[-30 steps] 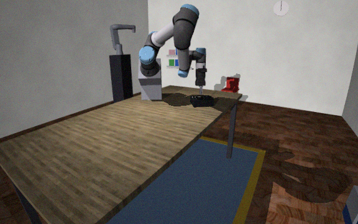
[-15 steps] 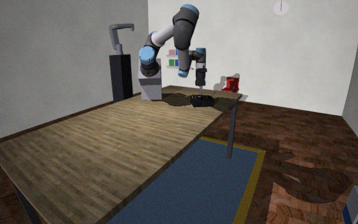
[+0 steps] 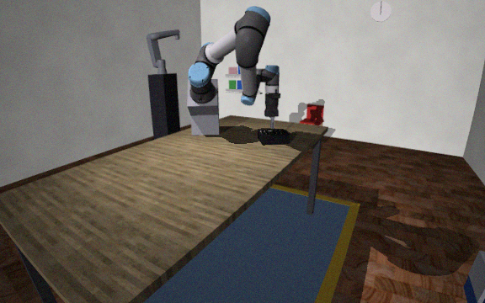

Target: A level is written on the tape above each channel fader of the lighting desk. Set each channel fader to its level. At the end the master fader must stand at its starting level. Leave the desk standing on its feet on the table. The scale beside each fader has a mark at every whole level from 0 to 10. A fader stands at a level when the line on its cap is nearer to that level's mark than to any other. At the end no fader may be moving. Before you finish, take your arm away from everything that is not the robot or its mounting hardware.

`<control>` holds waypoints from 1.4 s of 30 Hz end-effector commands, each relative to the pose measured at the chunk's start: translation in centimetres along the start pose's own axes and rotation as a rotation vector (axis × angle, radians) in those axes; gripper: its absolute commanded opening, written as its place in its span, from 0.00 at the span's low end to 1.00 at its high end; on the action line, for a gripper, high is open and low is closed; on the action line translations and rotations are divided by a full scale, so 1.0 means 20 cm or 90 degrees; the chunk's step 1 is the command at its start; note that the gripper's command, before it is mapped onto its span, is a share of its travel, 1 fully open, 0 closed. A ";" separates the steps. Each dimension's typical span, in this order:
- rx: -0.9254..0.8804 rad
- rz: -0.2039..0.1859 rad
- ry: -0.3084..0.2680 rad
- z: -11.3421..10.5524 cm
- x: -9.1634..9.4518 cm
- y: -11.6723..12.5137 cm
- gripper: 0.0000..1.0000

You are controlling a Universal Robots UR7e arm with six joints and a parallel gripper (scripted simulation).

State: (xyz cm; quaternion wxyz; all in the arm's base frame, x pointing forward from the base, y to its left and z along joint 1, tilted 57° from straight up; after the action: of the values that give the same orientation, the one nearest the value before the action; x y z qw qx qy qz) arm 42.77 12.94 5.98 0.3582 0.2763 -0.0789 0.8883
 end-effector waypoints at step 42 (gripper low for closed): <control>-0.001 0.001 0.000 0.00 -0.10 -0.02 0.00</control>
State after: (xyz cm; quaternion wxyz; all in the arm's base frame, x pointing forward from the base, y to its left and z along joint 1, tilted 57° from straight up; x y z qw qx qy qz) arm 44.04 11.96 4.80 0.3583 0.2766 -0.0789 0.8882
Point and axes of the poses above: the point where the finger pads meet when closed, its own x axis back along the fingers, its own y axis across the jaws, z = x × y, the point moved 3 cm from there along x, back along the fingers
